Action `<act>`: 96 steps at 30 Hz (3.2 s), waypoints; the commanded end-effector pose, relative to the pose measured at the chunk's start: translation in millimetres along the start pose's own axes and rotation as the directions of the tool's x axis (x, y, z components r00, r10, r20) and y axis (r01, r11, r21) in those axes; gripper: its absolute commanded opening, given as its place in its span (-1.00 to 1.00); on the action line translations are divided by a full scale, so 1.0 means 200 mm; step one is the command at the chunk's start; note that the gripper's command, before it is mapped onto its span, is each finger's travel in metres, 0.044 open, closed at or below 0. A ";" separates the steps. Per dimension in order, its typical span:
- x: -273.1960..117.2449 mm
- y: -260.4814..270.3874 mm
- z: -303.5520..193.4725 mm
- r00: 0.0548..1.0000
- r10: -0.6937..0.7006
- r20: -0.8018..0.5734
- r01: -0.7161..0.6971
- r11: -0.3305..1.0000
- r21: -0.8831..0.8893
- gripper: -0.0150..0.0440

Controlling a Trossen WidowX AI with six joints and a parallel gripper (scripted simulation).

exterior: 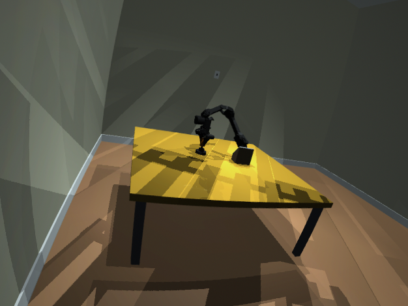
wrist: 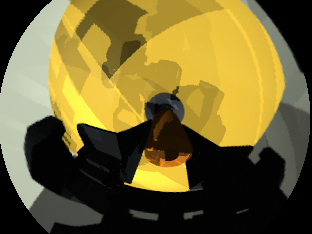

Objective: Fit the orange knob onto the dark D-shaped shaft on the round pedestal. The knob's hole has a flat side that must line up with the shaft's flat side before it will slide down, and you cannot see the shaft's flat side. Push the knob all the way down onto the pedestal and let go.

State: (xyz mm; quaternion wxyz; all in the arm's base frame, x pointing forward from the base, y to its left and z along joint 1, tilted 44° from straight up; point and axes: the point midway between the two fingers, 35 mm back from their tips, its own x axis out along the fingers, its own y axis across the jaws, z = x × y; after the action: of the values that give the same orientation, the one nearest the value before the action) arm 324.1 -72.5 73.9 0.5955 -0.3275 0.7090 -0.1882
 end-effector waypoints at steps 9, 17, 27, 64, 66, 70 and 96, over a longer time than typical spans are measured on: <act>0.00 -0.01 -0.02 1.000 -0.003 0.003 0.003 1.000 0.003 -0.49; 0.01 -0.01 -0.01 1.000 -0.003 0.003 0.003 1.000 0.003 -0.49; 0.00 0.00 -0.01 1.000 -0.003 0.003 0.003 1.000 0.003 -0.49; 0.01 0.00 0.00 1.000 -0.003 0.003 0.004 0.979 -0.205 -0.49; 0.00 0.01 -0.01 1.000 -0.003 0.003 0.003 0.979 -0.205 -0.49; -0.01 0.01 -0.02 1.000 -0.003 0.003 0.003 0.979 -0.205 -0.49; 0.00 0.01 0.00 1.000 -0.003 0.003 0.004 0.915 -0.404 -0.49</act>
State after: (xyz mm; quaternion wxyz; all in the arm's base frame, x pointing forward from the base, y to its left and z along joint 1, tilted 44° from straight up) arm 320.6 -71.8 73.2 0.5146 -0.4435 0.7328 -0.0381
